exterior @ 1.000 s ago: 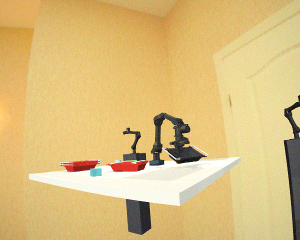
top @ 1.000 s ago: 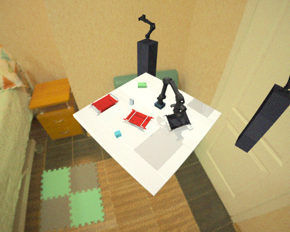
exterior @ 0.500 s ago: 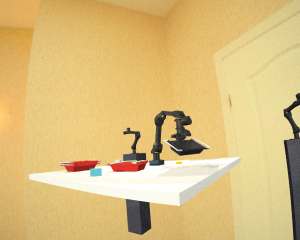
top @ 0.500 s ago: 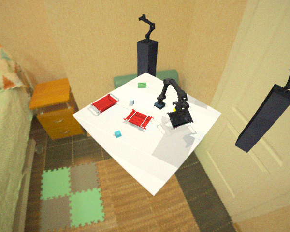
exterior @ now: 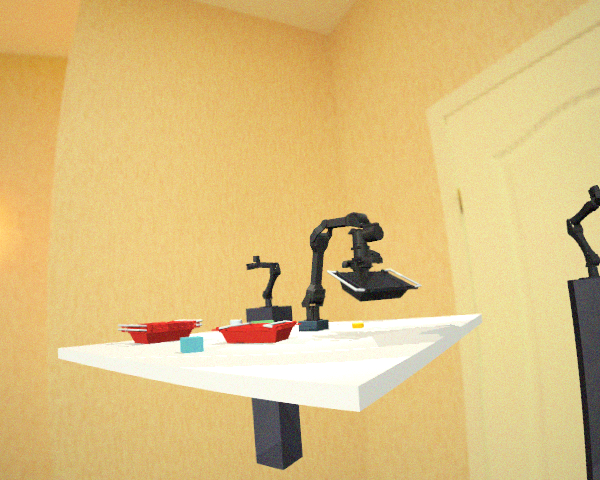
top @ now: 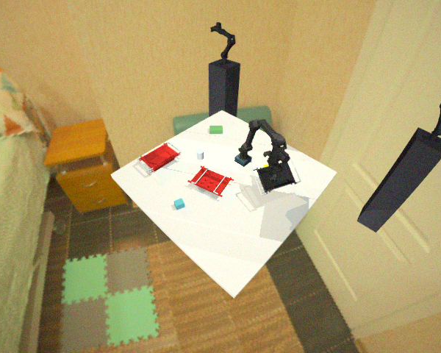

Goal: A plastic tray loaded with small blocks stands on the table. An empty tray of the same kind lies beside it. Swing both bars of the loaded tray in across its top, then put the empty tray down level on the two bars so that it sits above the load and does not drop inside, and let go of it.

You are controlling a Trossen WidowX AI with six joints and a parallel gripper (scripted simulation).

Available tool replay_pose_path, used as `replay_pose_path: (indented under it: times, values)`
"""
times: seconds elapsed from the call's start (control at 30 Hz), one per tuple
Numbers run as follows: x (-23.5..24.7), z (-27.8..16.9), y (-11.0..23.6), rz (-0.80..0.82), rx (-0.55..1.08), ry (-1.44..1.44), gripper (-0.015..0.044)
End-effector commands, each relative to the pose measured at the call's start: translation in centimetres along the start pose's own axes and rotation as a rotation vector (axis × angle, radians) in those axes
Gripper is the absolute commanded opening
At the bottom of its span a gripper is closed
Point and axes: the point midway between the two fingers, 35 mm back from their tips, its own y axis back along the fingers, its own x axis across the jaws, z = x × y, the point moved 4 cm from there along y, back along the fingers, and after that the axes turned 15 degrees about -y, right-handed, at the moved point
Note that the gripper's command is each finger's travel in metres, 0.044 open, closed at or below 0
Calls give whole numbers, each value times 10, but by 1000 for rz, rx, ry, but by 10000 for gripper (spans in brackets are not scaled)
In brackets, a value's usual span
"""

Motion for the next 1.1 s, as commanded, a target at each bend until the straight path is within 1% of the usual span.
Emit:
replay_pose_path:
  times: [0.0, 0.57, 1.07]
  values:
    - [-2, 1, 4, -15, -7, 6, 0]
    - [-2, 0, 4, -15, -7, 4, 0]
    - [-19, -53, 4, -16, 0, -115, 0]
